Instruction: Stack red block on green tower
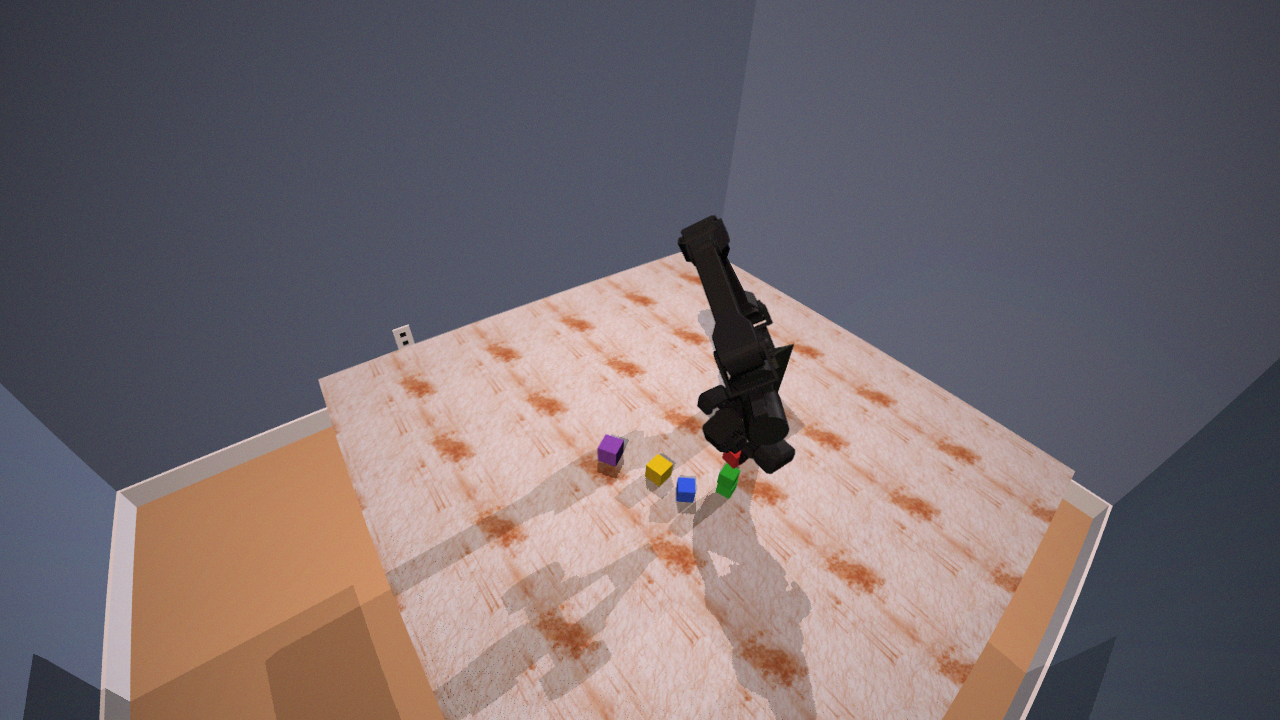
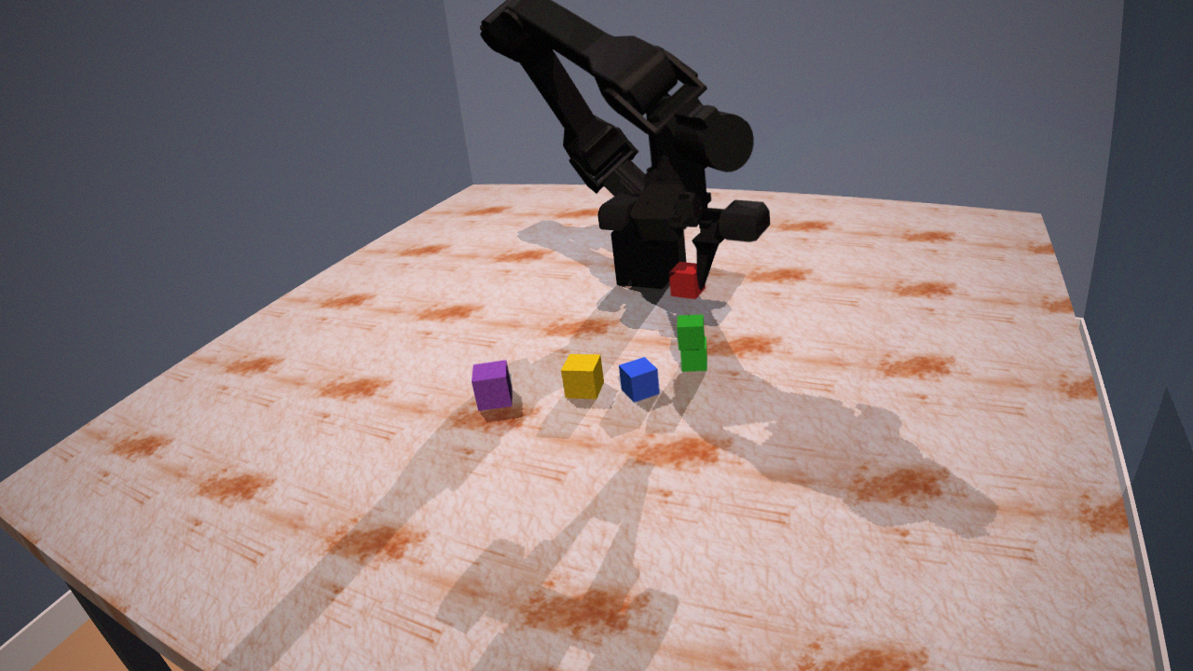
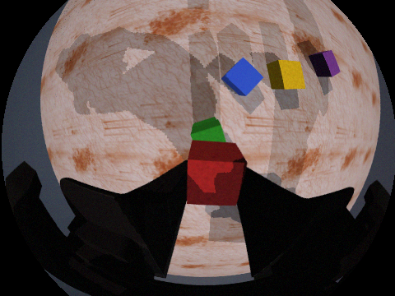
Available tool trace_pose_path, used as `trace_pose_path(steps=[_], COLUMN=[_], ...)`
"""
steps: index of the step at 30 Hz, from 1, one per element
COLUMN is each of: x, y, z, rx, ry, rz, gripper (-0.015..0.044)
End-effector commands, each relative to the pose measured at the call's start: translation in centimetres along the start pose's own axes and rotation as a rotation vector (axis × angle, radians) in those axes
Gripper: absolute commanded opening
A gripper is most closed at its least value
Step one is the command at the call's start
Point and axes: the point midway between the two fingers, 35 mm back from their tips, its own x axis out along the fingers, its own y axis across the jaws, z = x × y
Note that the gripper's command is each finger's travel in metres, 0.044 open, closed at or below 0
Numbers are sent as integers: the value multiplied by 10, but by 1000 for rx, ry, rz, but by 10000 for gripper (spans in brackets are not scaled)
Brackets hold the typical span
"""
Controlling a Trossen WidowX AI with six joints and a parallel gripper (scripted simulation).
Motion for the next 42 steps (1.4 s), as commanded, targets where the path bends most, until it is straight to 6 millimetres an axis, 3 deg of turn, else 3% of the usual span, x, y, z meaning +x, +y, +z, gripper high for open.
trace_pose_path(steps=[1,9,41,42], x=[8,37,33,37], y=[0,-1,0,-1], z=[-2,-1,-1,-2], rx=[-7,-7,-7,-5], ry=[-4,-5,-5,0], rz=[-5,-7,-6,-5], gripper=[0,0,0,26])
